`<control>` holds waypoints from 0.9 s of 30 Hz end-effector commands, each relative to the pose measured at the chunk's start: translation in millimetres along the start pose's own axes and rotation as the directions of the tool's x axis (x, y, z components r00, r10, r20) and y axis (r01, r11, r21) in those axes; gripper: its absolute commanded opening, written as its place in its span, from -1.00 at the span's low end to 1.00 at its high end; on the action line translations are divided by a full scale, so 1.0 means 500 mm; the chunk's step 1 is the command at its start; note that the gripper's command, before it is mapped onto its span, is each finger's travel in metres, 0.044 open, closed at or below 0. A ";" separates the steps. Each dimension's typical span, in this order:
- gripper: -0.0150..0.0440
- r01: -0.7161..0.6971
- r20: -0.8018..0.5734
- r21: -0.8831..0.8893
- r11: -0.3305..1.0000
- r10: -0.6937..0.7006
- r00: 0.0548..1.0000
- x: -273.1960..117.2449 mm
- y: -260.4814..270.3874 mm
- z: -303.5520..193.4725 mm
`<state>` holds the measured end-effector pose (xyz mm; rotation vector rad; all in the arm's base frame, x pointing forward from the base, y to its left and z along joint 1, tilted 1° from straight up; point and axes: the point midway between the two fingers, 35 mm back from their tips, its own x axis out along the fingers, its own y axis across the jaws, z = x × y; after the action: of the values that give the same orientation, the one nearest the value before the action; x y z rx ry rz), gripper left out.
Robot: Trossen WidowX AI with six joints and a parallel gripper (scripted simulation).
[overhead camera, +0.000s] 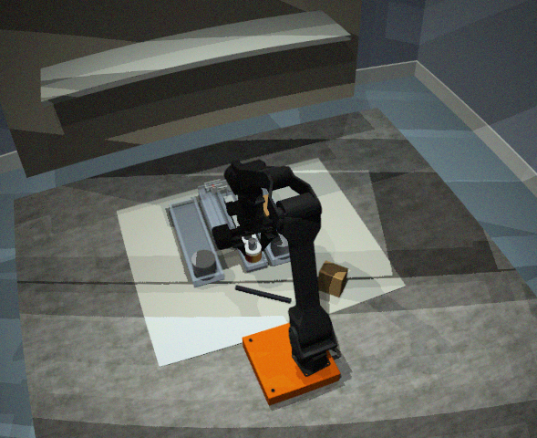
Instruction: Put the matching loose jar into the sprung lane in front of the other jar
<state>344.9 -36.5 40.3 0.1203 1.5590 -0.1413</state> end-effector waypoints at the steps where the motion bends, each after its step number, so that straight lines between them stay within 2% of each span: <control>1: -0.49 0.001 0.015 -0.005 1.000 -0.001 1.000 0.003 -0.001 0.006; 27: -0.49 0.001 0.015 -0.005 1.000 -0.001 1.000 0.010 -0.001 -0.001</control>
<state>342.4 -36.2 35.3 0.1197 1.5576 -0.1407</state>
